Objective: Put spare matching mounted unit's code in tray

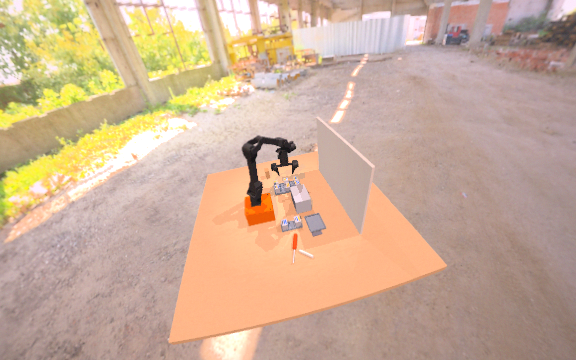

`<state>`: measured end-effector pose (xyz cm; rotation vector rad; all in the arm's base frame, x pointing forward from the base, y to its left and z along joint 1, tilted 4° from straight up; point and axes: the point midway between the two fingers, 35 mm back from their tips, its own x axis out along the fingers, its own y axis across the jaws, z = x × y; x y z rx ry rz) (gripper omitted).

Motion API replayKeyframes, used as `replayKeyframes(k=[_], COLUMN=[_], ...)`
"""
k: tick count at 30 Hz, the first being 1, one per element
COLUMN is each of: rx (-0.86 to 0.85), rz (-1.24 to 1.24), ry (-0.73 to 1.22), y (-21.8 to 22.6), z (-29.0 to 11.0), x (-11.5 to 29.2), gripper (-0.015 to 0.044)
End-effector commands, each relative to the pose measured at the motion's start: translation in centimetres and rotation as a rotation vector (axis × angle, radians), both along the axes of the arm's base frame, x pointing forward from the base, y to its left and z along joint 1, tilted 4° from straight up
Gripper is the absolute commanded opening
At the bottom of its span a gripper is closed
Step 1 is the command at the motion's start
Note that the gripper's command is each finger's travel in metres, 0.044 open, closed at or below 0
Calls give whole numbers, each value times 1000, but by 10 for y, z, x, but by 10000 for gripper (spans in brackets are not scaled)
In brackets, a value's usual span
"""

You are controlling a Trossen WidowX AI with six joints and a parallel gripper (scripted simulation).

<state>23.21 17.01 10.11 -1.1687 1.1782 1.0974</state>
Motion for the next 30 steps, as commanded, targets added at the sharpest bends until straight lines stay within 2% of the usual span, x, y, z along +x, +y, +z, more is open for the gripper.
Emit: replayKeyframes(k=[1,3,8,9,30], rx=[-8,-8,-8,-8,-8], rz=[73,73,73,73,73], ry=[-15,-15,-15,-15,-15], y=[1,1,1,0,1], z=[-4,-4,-34,-41,-64], x=[-5,-5,-3,-3,2], gripper=[440,440,309,300,300])
